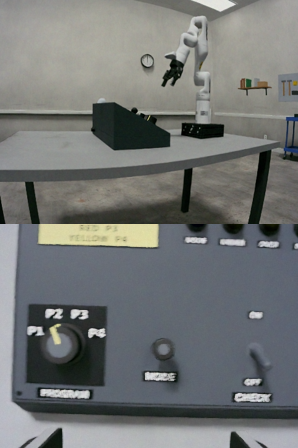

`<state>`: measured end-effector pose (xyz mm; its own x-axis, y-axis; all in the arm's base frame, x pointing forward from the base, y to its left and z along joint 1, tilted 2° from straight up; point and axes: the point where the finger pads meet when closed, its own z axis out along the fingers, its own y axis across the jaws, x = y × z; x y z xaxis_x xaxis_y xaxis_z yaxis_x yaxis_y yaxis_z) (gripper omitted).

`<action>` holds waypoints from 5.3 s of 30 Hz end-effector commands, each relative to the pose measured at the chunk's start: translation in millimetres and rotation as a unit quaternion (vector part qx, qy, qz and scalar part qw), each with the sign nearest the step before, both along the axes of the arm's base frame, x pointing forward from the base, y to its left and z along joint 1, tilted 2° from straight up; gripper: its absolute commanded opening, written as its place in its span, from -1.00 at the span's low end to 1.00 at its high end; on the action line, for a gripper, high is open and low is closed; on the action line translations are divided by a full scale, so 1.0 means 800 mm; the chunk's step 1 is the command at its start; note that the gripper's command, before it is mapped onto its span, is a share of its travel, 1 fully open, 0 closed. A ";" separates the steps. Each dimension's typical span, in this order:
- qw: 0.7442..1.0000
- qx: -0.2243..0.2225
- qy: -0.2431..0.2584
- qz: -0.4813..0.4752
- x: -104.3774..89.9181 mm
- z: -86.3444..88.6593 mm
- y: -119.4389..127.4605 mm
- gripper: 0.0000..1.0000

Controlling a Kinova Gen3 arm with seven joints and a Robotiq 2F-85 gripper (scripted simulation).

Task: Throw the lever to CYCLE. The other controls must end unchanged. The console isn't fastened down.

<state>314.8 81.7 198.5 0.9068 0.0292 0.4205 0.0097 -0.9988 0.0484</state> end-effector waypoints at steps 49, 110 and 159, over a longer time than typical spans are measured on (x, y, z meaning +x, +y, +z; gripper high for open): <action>1.000 0.010 0.001 0.002 -0.016 0.002 -0.245 1.00; 1.000 0.010 0.001 0.002 -0.017 0.002 -0.246 1.00; 1.000 0.010 0.001 0.002 -0.021 0.011 -0.246 1.00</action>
